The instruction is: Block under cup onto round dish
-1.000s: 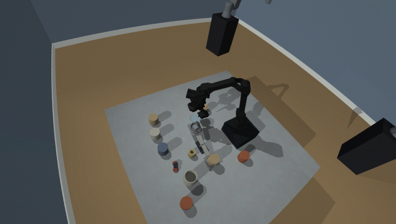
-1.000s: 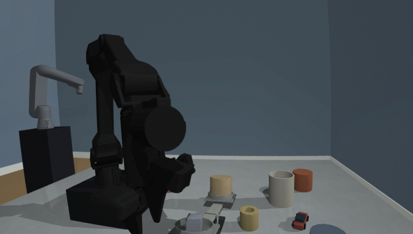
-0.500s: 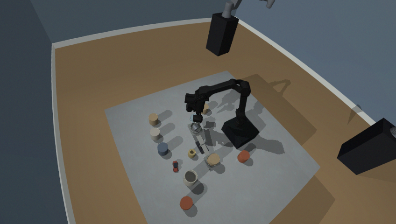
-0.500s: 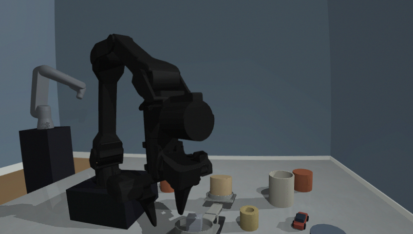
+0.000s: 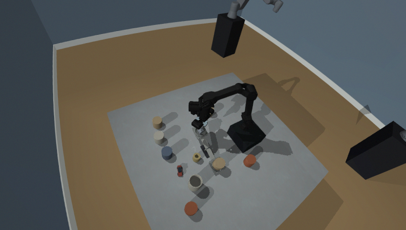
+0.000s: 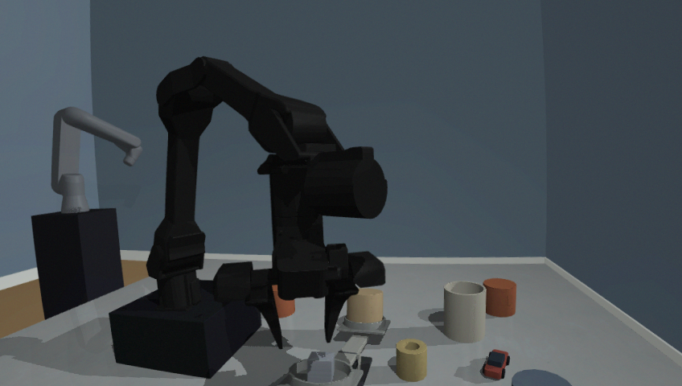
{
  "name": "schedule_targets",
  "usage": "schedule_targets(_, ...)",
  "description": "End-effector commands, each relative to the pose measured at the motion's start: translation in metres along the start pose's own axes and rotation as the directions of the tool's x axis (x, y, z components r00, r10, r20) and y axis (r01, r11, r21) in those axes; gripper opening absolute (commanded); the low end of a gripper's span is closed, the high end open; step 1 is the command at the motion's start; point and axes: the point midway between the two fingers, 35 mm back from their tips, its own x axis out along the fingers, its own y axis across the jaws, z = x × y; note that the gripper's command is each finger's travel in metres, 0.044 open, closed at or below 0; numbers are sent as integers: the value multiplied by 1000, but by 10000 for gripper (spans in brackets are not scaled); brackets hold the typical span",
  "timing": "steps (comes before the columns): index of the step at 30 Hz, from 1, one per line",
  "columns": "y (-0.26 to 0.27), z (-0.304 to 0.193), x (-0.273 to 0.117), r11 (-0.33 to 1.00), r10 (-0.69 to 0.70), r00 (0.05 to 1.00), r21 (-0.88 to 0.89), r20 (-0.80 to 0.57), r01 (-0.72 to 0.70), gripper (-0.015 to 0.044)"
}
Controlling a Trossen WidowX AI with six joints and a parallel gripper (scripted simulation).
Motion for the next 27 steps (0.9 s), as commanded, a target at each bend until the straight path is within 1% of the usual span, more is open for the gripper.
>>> schedule_targets(1,11,-6,-2,990,3,1000,142,-5,-2,260)
schedule_targets(6,20,-13,-4,958,1,1000,288,-8,1,260)
schedule_targets(13,20,-13,-4,956,1,1000,294,-8,1,260)
schedule_targets(17,20,-13,10,956,1,1000,294,-8,1,260)
schedule_targets(27,20,-13,17,957,1,1000,292,-9,2,260)
